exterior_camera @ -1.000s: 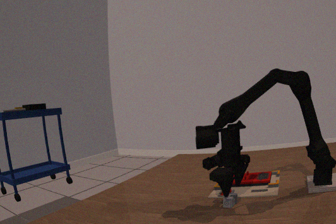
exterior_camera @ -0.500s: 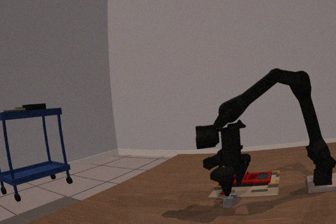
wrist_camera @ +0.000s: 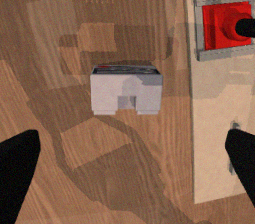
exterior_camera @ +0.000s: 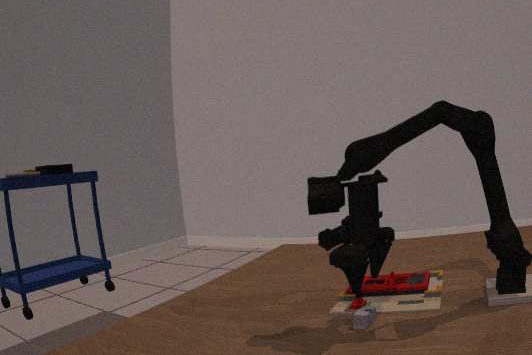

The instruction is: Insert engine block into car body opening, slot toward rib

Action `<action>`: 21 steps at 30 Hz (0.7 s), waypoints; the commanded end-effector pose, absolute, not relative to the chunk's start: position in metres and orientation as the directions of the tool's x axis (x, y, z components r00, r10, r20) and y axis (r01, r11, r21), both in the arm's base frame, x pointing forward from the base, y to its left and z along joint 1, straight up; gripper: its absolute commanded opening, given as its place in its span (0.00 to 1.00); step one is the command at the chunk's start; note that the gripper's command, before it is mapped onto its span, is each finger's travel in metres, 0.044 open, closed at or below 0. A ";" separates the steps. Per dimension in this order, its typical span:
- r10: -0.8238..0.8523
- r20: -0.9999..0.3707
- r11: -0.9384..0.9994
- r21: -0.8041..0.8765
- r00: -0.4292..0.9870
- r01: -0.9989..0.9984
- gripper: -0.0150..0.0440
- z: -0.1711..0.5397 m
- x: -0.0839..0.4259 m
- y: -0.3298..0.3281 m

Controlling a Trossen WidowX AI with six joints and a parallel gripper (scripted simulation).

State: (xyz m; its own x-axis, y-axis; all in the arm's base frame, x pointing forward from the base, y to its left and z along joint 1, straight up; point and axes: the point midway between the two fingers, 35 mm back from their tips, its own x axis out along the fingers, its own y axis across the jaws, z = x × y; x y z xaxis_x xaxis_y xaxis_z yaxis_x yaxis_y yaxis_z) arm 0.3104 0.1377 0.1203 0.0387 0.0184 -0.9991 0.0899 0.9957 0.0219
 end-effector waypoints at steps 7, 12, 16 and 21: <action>0.021 -0.999 0.996 0.024 0.036 0.085 1.00 0.094 0.313 0.141; 0.021 -0.999 0.996 0.024 0.036 0.085 1.00 0.081 0.313 0.141; 0.021 -0.999 0.996 0.024 0.036 0.085 1.00 0.079 0.313 0.141; 0.021 -0.999 0.996 0.024 0.036 0.085 1.00 0.072 0.314 0.141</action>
